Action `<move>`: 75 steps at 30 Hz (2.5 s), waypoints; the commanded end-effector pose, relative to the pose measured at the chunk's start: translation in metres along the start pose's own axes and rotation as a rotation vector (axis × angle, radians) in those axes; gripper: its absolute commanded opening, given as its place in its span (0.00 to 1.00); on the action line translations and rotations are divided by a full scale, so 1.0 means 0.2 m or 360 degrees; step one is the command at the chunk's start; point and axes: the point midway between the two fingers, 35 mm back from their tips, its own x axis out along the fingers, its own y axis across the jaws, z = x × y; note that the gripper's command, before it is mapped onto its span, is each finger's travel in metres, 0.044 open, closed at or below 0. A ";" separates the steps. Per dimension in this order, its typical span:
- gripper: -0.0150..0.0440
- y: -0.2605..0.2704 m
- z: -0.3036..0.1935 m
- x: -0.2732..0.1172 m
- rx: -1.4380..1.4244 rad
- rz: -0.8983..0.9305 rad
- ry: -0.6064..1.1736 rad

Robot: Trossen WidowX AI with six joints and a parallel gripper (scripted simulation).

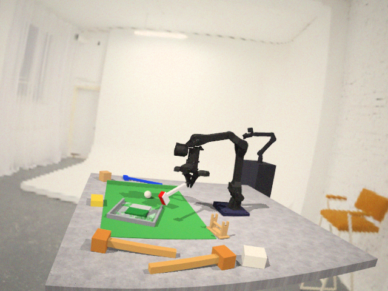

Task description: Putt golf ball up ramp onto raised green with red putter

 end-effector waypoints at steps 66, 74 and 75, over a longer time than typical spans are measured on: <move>0.25 -0.51 -0.71 0.14 0.1749 -0.0214 0.0109; 0.25 -0.51 -0.71 0.15 0.1740 -0.0208 0.0109; 0.25 -0.51 -0.71 0.15 0.1740 -0.0208 0.0109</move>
